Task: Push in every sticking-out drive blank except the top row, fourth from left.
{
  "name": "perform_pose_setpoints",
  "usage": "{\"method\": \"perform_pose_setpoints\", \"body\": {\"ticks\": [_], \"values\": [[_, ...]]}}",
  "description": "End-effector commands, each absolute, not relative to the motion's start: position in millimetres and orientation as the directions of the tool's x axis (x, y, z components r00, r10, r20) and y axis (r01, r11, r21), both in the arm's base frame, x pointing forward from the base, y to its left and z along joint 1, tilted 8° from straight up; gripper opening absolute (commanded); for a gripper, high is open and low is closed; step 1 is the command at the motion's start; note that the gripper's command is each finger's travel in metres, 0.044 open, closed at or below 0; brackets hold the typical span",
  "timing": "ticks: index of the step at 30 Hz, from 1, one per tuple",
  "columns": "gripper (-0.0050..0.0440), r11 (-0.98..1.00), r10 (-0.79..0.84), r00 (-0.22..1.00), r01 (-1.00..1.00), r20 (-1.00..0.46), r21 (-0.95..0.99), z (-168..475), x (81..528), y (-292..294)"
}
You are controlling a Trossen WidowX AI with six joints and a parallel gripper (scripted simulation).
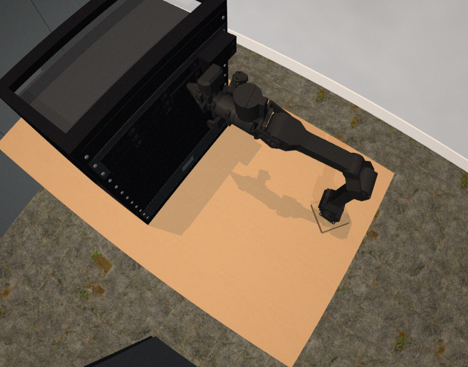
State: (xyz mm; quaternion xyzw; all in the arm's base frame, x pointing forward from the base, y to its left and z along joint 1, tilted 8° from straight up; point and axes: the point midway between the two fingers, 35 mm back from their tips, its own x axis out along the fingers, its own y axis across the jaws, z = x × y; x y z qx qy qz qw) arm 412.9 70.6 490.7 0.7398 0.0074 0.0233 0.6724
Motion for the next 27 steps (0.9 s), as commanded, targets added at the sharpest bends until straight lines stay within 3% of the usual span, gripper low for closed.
{"method": "perform_pose_setpoints", "body": {"ticks": [1,27], "values": [[0.0000,-0.115,0.046,0.995,-0.080,0.085,0.990,513.6,404.4,68.1],[0.0000,-0.115,0.046,0.995,-0.080,0.085,0.990,516.7,407.1,68.0]]}}
